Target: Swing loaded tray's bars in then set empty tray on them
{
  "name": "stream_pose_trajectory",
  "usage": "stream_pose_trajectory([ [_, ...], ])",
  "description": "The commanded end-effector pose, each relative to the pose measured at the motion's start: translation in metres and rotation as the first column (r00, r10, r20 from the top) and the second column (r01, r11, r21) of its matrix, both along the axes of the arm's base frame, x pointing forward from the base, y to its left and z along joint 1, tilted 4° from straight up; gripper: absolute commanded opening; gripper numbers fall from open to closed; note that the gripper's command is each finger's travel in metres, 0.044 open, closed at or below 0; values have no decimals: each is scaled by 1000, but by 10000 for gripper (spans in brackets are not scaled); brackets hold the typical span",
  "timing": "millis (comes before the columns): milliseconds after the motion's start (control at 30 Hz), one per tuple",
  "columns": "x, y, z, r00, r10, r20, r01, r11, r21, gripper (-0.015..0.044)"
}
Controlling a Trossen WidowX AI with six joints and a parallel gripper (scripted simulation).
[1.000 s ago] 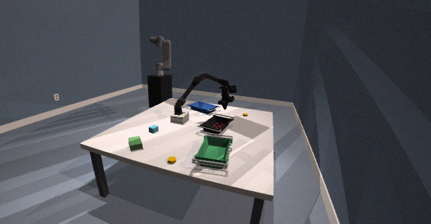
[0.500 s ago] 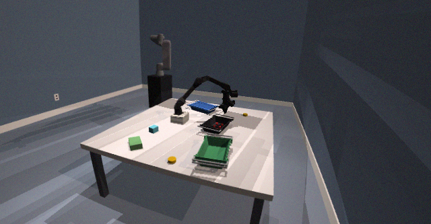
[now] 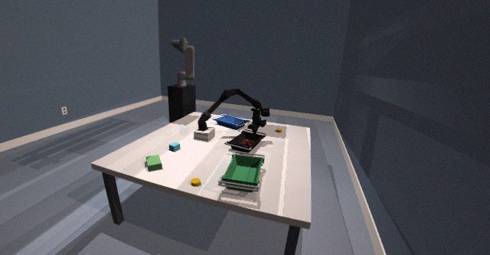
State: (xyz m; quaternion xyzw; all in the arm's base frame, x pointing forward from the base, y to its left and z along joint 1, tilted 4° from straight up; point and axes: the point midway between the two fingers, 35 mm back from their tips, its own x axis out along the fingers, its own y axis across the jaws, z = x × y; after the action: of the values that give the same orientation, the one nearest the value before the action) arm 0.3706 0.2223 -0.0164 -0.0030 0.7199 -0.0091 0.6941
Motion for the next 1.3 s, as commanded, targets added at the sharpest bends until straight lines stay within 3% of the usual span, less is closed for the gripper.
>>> stream_pose_trajectory([
  [0,1,-8,16,1000,2,3,-2,1000,4,88],
  [433,2,-41,30,1000,2,3,-2,1000,2,88],
  [800,1,-73,9,1000,2,3,-2,1000,-1,88],
  [1133,3,-69,53,1000,2,3,-2,1000,-1,88],
  [1267,2,-70,44,1000,-2,1,2,1000,-5,88],
])
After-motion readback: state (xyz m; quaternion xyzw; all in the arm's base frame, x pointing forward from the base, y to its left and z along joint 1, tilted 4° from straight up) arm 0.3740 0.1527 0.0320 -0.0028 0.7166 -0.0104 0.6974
